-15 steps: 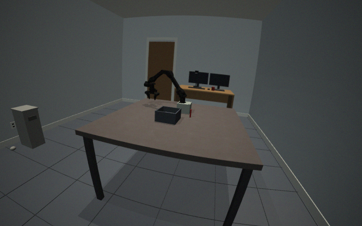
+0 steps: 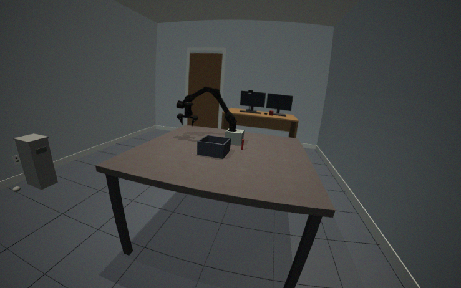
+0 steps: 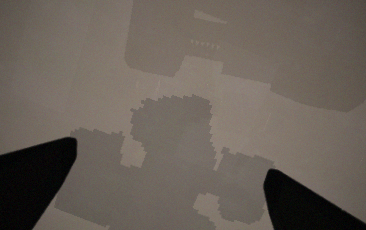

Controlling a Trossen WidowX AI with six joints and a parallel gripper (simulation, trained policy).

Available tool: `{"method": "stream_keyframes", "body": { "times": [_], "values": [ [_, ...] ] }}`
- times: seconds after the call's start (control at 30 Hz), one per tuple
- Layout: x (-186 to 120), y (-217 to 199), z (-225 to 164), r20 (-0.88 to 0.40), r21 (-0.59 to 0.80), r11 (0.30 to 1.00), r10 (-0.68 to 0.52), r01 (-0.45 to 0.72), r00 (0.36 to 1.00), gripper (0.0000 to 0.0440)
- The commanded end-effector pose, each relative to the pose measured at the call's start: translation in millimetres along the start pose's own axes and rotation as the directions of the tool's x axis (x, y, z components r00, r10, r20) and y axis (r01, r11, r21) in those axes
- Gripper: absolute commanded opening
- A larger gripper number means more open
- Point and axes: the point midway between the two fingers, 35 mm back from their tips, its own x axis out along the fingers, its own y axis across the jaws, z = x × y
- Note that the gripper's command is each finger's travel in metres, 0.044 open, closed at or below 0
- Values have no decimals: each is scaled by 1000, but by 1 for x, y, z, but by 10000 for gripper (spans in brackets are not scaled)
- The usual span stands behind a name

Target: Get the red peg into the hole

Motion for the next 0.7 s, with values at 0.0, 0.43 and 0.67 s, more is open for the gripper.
{"method": "stream_keyframes", "body": {
  "times": [0.0, 0.43, 0.67],
  "values": [
    [-15, 0, -42, 3, -143, 990, 9, -8, 1000, 440],
    [-69, -26, -169, -16, -559, 827, 61, -59, 998, 440],
    [-95, -59, -228, -39, -741, 667, 75, -80, 996, 440]
  ]
}}
